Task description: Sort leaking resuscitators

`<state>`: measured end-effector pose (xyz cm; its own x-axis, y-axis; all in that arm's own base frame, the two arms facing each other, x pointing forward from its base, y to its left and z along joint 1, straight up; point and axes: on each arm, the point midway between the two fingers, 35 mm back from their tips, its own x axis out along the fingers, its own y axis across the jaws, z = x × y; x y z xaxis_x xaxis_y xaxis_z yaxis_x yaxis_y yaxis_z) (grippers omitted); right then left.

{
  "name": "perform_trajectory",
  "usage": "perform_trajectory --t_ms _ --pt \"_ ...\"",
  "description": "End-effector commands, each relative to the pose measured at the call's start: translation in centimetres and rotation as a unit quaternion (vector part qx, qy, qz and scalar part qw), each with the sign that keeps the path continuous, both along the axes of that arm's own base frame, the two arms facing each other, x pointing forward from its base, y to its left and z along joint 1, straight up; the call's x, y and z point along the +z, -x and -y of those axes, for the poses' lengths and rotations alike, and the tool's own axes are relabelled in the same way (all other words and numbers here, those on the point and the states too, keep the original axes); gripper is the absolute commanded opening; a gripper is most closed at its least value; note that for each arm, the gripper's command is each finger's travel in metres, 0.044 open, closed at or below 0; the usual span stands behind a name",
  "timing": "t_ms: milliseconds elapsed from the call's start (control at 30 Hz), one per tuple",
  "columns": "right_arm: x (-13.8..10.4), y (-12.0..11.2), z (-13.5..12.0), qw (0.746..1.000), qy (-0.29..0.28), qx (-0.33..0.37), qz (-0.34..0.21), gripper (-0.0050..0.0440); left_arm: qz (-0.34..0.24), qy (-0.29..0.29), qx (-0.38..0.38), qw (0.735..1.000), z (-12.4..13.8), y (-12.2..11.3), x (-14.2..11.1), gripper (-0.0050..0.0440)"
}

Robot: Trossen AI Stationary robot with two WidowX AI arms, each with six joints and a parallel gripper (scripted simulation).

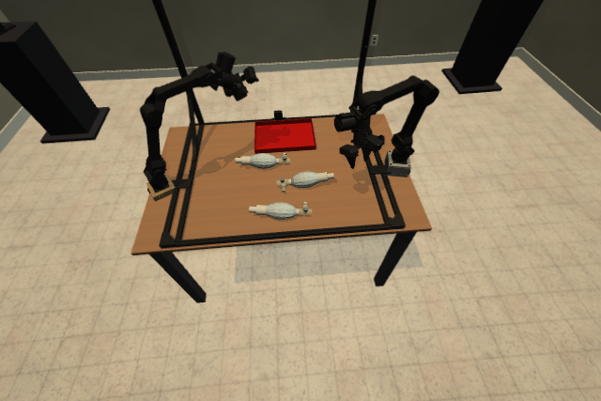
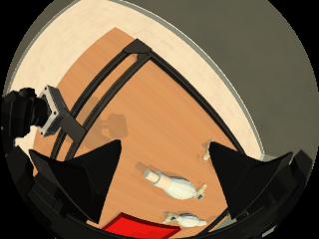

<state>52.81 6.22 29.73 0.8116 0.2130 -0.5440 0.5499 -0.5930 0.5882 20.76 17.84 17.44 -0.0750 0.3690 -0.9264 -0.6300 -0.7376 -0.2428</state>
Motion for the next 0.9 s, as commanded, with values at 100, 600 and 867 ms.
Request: perform_trajectory --t_ms 100,600,867 --pt "0.0 0.0 0.0 1.0 0.0 0.0 0.0 0.04 0.0 0.0 0.0 1.0 0.0 0.0 0.0 0.04" --pt "-1.3 0.9 0.9 0.997 0.079 0.027 -0.004 0.044 -0.006 -0.002 -0.096 0.995 1.1 -2.2 -0.6 0.044" --pt "-6.6 5.3 4.6 0.913 0.37 0.168 -0.048 0.044 -0.036 -0.036 -0.46 0.887 7.4 -9.9 -2.9 0.044"
